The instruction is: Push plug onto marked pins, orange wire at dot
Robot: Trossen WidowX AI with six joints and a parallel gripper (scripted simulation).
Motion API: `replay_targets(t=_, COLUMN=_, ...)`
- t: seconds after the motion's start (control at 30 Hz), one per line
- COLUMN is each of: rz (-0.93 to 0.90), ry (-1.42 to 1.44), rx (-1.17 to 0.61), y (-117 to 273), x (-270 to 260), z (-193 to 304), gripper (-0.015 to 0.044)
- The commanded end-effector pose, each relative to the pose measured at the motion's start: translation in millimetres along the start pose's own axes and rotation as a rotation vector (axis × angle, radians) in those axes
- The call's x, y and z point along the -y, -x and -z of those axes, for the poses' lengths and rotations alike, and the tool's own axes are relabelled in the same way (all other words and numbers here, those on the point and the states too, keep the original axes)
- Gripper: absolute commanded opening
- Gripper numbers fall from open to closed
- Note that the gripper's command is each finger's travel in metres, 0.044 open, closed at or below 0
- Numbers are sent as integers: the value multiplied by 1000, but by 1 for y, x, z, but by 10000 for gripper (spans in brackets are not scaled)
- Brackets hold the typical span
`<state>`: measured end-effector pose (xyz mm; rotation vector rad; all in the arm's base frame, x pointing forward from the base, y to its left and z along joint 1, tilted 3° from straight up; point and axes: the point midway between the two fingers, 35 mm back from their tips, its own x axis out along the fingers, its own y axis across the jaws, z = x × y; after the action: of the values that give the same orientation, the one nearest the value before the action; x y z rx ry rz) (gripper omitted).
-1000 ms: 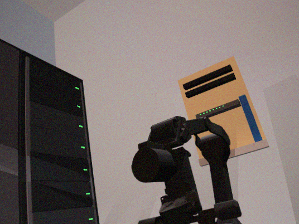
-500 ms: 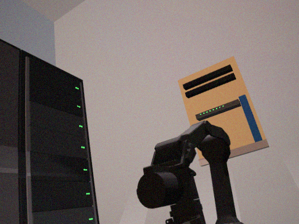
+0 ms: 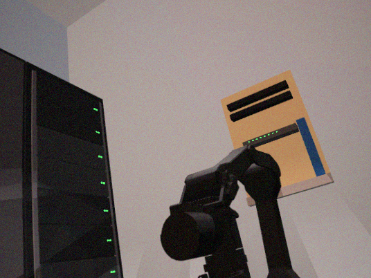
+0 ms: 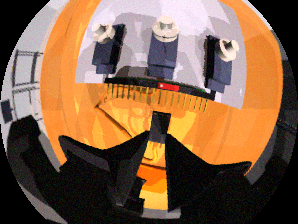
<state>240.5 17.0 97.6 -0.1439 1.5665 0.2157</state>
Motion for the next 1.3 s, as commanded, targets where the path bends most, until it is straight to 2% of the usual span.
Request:
replay_targets(t=0.0, rz=3, ry=-4, rx=4, y=2, x=1, z=-5, gripper=0)
replay_targets(t=1.2, rz=3, ry=-4, rx=6, y=2, x=1, z=-27, gripper=0)
replay_targets(t=1.27, rz=3, ry=-4, rx=6, y=-1, x=1, z=-25, gripper=53)
